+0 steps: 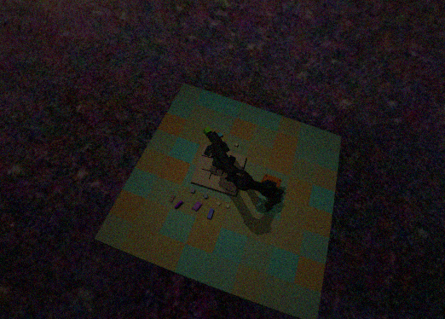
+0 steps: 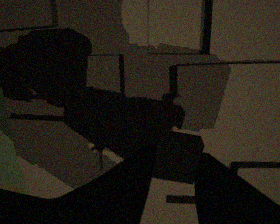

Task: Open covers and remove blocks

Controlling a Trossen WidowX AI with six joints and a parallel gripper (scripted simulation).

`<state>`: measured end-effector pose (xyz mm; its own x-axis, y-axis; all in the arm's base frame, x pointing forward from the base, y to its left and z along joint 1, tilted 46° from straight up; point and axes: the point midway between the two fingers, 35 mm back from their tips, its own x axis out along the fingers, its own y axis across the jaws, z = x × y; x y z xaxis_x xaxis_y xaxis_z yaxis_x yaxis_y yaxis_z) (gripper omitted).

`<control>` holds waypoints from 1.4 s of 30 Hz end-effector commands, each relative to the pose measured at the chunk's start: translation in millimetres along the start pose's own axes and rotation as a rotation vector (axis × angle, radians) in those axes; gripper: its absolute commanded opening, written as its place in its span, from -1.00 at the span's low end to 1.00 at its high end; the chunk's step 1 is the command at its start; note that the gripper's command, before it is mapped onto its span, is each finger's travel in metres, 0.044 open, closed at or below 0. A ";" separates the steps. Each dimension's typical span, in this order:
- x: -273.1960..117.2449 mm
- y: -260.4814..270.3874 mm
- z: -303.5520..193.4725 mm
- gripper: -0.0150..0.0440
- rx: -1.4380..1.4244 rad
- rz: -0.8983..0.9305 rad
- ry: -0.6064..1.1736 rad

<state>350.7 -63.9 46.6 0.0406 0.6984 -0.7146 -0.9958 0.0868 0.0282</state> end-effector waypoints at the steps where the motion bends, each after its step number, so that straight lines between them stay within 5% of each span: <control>1: -1.4 -0.2 -15.6 -0.22 -0.004 -0.001 0.010; 42: -6.1 43.4 -171.2 -0.22 0.000 0.004 0.025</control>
<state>298.5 -179.2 -59.6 0.0369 0.6827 -0.7298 -0.9954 0.0898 0.0336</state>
